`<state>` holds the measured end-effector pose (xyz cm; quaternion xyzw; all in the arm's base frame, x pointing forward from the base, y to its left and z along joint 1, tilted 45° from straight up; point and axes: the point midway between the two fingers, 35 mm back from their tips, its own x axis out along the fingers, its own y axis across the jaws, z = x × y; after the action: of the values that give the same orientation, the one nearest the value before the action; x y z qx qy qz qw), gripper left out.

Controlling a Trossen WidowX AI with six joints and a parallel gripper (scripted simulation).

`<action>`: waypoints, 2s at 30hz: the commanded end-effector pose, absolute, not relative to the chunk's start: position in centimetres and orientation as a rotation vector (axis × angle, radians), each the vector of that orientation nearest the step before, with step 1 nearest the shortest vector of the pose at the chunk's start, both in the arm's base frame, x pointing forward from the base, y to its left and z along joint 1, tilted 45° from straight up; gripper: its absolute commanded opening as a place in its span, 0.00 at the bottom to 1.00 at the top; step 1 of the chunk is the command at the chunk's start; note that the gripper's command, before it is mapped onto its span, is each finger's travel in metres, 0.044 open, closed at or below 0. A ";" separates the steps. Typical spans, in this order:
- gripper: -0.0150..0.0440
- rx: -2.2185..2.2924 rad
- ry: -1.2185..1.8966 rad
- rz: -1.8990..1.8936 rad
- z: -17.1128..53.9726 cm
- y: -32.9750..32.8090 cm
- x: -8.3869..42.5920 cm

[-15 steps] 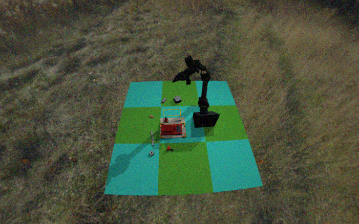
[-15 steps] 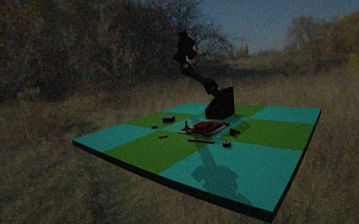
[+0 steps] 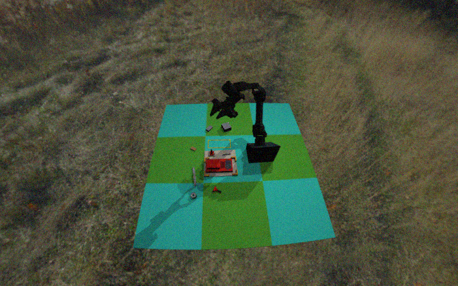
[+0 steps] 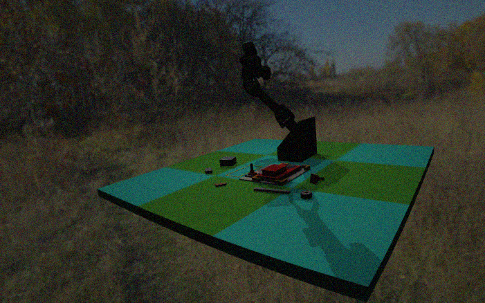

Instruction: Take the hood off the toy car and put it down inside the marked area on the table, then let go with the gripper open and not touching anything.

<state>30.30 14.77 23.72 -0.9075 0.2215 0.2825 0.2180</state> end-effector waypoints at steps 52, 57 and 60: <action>1.00 -0.556 1.458 -0.662 -5.5 2.4 35.0; 1.00 -0.556 1.458 -0.662 -5.8 2.1 35.1; 1.00 -0.556 1.458 -0.662 -6.0 2.0 35.1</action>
<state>35.06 2.12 -5.83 -0.2432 0.6454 -0.2936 0.6619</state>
